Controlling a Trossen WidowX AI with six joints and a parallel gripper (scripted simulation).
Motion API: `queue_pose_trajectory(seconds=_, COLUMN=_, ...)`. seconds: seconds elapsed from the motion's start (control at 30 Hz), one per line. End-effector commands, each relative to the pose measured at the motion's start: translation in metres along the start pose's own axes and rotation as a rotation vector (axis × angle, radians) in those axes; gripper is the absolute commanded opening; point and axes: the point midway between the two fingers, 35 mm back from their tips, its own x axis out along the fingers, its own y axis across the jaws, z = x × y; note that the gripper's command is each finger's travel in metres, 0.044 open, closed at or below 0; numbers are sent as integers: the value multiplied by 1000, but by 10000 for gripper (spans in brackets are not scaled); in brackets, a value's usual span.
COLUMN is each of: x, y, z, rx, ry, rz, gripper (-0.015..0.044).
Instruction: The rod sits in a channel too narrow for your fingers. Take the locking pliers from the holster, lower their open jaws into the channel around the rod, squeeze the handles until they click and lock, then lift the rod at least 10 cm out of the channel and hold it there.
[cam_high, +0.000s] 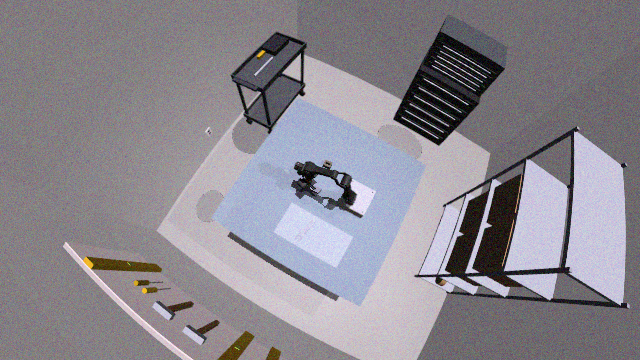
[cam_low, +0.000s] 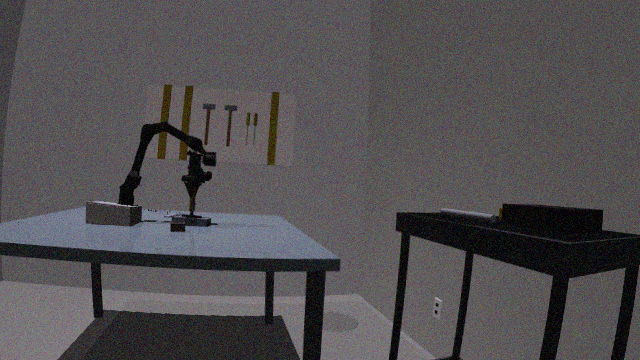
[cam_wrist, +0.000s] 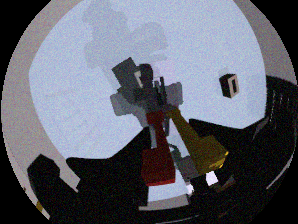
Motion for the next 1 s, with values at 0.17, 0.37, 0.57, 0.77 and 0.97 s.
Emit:
queue_pose_trajectory(seconds=0.17, x=-10, y=2, z=2, rx=0, ry=-27, rz=6, gripper=102)
queue_pose_trajectory(seconds=0.37, x=-15, y=3, z=5, rx=-1, ry=-59, rz=5, gripper=102)
queue_pose_trajectory(seconds=0.57, x=-21, y=3, z=8, rx=-2, ry=-91, rz=4, gripper=102)
queue_pose_trajectory(seconds=0.77, x=-27, y=3, z=10, rx=-3, ry=-123, rz=4, gripper=102)
queue_pose_trajectory(seconds=0.97, x=-33, y=3, z=13, rx=-3, ry=-155, rz=3, gripper=102)
